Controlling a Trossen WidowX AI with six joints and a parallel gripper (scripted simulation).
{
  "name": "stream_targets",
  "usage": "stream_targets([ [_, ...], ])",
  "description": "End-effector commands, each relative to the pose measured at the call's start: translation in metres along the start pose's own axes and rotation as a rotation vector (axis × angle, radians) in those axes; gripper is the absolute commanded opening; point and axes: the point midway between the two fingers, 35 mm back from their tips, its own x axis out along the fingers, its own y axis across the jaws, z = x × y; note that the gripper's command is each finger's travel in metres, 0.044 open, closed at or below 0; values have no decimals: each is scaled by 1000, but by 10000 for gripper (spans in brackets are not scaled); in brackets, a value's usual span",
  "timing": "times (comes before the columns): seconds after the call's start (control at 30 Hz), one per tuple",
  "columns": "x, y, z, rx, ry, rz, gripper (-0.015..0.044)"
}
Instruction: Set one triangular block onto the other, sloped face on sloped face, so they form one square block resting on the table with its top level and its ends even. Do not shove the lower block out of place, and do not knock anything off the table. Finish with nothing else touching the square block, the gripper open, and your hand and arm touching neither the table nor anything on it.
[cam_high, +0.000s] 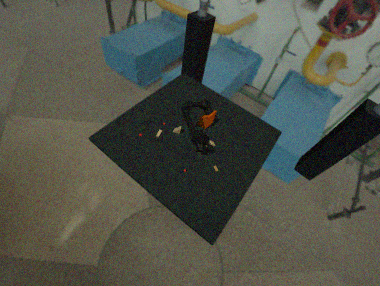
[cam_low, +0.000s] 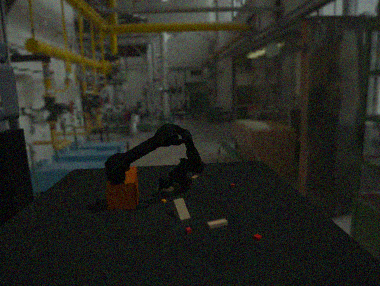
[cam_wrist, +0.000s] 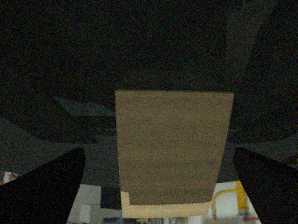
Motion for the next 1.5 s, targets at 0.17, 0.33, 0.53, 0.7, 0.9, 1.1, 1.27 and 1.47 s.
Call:
stream_targets([
  [0.17, 0, 0, 0, 0, 0, 1, 256],
  [0.33, 0, 0, 0, 0, 0, 1, 164],
  [0.53, 0, 0, 0, 0, 0, 1, 105],
  [0.7, -5, 1, -4, 0, 0, 1, 0],
  [0.9, -27, 3, -22, -1, -1, 4, 0],
  [1.1, -47, 3, -43, -2, 0, 5, 0],
  [1.27, -64, 2, -62, -2, 1, 4, 0],
  [1.47, -72, 1, -72, -3, 2, 4, 0],
])
